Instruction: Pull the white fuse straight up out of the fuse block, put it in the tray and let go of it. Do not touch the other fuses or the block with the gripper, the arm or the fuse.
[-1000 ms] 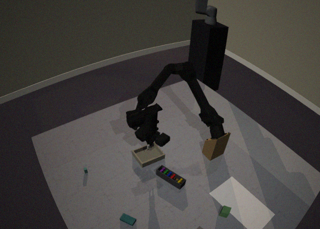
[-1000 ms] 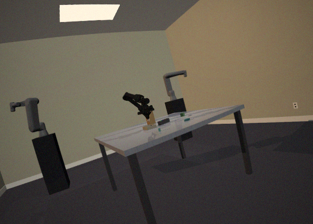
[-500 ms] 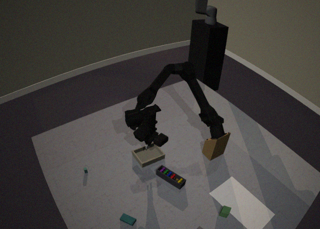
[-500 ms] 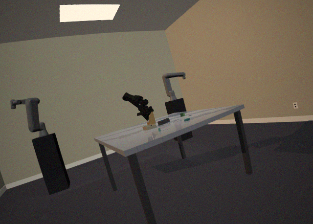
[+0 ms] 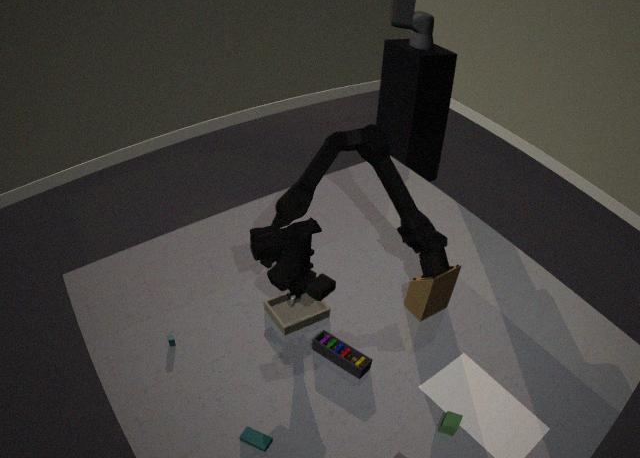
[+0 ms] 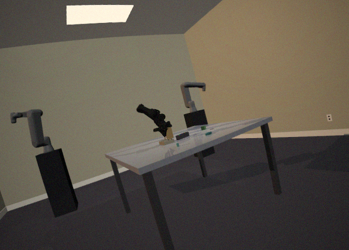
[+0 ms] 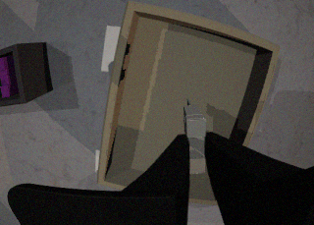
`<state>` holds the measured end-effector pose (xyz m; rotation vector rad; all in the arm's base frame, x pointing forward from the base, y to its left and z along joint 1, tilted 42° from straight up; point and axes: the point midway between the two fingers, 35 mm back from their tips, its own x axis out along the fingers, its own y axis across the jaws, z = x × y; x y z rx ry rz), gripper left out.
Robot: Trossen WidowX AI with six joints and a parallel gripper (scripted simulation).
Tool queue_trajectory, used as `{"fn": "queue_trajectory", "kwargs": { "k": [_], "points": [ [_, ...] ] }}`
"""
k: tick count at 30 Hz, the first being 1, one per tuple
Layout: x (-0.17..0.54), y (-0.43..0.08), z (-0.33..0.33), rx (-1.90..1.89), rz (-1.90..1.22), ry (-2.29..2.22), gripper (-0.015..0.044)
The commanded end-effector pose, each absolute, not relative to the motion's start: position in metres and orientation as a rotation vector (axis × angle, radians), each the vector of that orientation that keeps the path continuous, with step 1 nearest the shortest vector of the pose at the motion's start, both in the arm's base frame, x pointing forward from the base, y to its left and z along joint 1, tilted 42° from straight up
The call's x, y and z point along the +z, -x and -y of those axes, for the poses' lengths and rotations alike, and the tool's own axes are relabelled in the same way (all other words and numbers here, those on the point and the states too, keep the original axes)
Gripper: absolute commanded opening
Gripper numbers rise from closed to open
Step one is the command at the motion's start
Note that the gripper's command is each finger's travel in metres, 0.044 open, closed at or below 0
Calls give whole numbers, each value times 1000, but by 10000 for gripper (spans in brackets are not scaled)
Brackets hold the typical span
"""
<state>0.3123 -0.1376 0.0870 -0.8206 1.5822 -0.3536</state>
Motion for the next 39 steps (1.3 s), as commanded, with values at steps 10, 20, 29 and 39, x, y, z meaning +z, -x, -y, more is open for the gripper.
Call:
{"fn": "queue_trajectory", "kwargs": {
  "k": [10,20,29,39],
  "points": [
    [84,-311,141,-354,-1585,821,105],
    [92,-311,132,-351,-1588,821,330],
    [110,-309,114,-345,-1594,825,330],
    [107,-309,115,-336,-1598,828,330]
  ]
}}
